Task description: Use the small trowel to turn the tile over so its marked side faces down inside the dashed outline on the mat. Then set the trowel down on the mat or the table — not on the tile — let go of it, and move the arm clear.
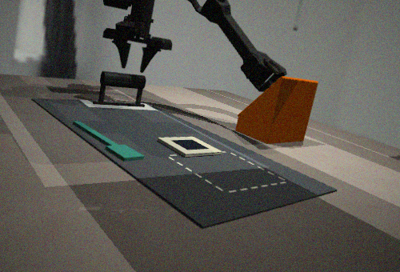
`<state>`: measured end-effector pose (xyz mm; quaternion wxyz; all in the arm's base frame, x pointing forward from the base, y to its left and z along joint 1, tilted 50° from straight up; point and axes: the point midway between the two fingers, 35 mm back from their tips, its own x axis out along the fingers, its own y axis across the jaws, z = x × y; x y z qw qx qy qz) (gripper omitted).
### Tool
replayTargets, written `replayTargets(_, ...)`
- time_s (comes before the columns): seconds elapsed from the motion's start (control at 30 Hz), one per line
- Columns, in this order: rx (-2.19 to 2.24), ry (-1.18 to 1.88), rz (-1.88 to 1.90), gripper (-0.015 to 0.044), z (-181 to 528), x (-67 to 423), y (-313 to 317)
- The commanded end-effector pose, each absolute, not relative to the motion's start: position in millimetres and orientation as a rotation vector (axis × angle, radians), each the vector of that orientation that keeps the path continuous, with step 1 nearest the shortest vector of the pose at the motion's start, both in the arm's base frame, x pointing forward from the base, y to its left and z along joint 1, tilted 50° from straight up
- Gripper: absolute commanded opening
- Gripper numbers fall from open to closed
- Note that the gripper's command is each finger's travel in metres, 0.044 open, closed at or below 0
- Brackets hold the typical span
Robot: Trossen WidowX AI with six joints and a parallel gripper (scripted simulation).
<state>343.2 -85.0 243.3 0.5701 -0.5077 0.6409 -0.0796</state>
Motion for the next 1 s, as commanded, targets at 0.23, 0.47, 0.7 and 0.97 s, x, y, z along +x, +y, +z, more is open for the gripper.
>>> replayTargets(0.23, -0.905, 1.392, -0.442, 0.027, 245.6, 358.0, -75.6)
replayTargets(0.47, -0.752, 1.326, -0.562, 0.027, 245.2, 364.7, -70.7)
replayTargets(0.7, -0.748, 1.325, -0.564, 0.027, 242.6, 365.9, -73.5)
replayTargets(0.97, -0.738, 1.32, -0.572, 0.027, 234.2, 369.1, -82.9)
